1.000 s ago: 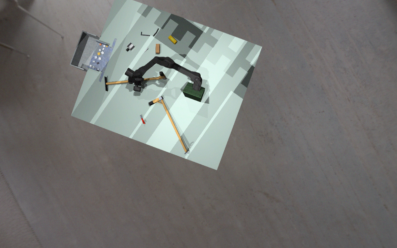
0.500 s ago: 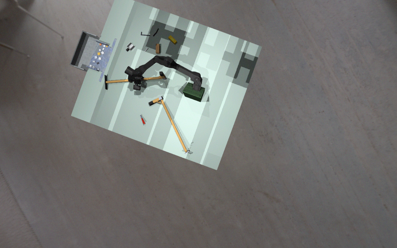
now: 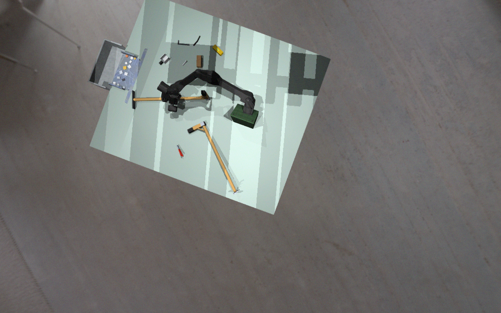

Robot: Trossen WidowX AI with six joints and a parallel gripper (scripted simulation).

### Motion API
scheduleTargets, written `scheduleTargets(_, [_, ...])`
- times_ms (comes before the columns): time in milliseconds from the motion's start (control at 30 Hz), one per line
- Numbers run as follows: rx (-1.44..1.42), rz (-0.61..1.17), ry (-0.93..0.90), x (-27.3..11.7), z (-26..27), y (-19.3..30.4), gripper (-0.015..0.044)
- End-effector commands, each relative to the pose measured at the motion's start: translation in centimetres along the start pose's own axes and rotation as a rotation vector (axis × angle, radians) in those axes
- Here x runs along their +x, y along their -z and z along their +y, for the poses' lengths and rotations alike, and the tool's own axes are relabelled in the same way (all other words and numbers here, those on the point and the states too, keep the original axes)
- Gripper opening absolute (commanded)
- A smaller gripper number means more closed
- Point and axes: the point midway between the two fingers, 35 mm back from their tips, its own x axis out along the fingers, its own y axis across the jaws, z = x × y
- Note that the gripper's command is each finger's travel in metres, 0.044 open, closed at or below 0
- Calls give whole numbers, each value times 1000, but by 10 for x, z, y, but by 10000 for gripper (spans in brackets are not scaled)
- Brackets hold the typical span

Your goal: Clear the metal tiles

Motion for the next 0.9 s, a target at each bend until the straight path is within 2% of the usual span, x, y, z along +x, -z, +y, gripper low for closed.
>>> scheduleTargets(0, [2,2,2,2,-7,0,0])
scheduleTargets(867, [2,2,5,3,-33,-2,0])
